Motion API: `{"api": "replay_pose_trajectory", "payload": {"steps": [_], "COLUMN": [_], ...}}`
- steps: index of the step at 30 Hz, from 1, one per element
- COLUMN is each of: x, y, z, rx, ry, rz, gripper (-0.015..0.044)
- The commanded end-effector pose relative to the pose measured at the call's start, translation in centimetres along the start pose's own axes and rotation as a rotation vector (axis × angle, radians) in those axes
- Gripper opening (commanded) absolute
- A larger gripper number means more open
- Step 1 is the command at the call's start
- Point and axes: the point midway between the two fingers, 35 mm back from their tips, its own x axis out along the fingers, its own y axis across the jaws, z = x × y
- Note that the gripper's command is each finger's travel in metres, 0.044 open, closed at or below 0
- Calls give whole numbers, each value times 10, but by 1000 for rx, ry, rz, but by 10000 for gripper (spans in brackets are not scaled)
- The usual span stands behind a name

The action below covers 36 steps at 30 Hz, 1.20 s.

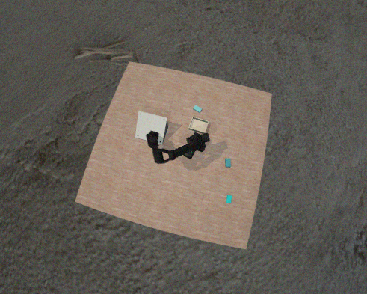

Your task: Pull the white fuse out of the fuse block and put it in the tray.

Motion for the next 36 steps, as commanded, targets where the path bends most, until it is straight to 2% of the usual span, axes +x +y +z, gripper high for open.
{"api": "replay_pose_trajectory", "payload": {"steps": [1,36], "x": [-3,-20], "y": [1,1], "z": [1,1], "rx": [4,1], "ry": [-1,-2], "rz": [3,1], "gripper": [0,0]}}
